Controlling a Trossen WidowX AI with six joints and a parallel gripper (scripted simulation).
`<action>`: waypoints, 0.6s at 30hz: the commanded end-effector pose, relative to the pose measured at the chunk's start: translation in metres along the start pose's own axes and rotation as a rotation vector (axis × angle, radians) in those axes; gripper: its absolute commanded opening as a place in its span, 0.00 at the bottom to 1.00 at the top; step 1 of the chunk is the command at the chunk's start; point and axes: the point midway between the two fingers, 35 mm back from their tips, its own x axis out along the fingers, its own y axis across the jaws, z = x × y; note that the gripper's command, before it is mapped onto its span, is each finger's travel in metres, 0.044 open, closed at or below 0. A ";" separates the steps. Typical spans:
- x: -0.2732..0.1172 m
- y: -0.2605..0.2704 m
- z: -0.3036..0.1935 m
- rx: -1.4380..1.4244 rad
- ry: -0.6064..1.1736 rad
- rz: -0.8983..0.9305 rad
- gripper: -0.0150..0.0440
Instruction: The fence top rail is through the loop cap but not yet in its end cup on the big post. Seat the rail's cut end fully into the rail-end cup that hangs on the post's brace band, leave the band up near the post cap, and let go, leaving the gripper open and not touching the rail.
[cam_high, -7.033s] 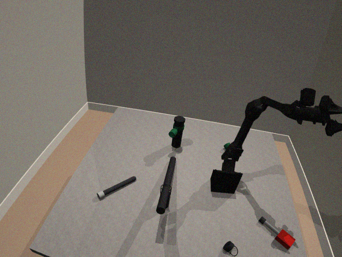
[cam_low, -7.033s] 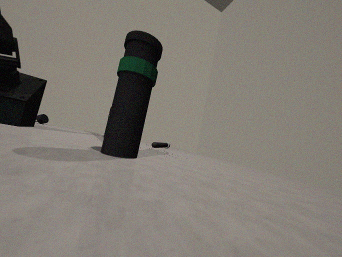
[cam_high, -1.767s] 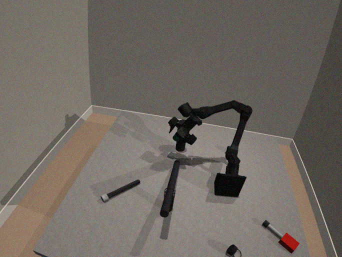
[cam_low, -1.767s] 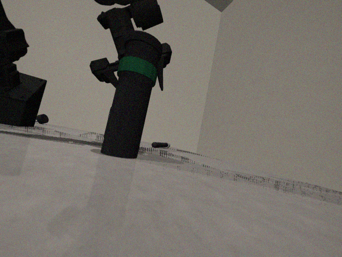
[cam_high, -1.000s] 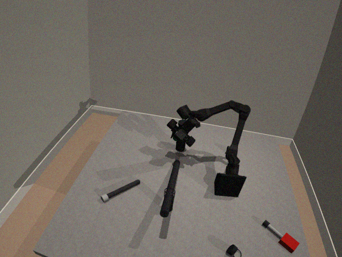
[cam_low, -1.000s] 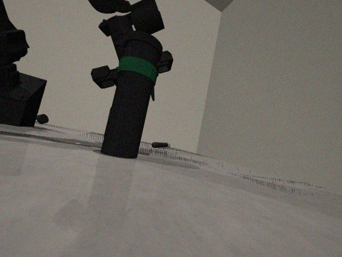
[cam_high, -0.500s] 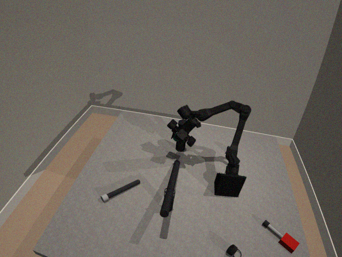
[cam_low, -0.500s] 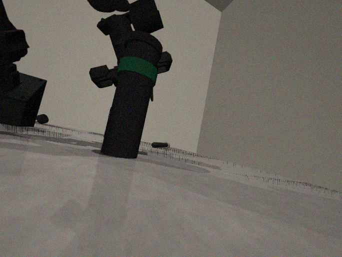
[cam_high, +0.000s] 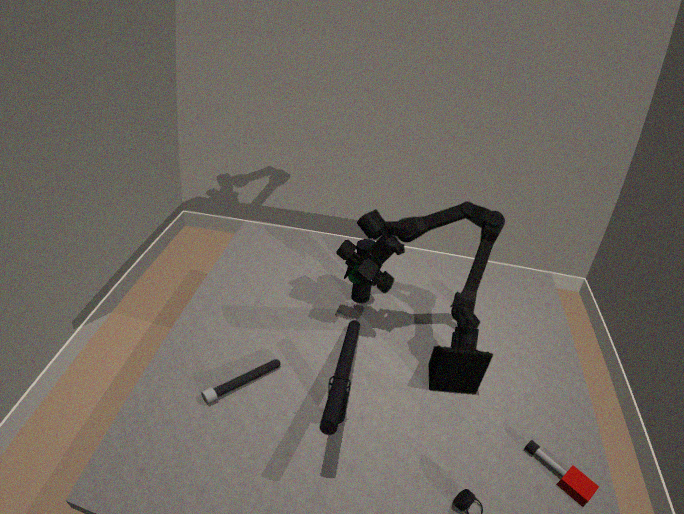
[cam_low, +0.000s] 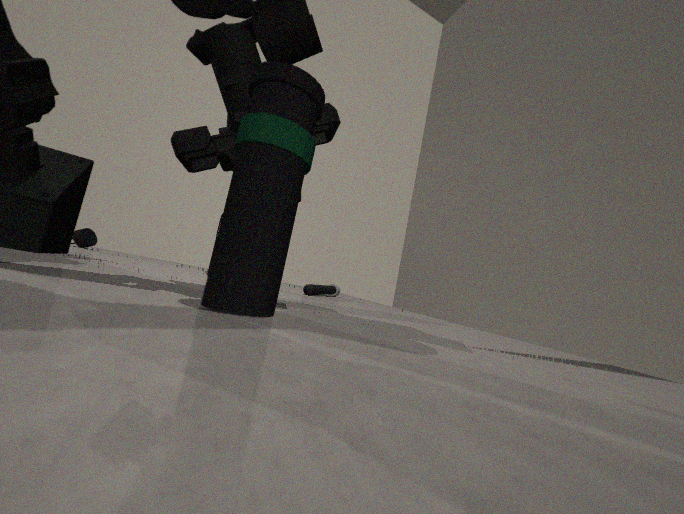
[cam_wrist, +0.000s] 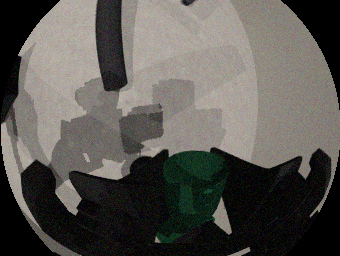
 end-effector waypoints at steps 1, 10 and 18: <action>-0.002 0.002 0.001 -0.021 -0.015 -0.001 0.25; -0.004 0.006 0.001 -0.059 -0.036 -0.001 0.25; -0.006 0.009 0.001 -0.095 -0.056 -0.001 0.25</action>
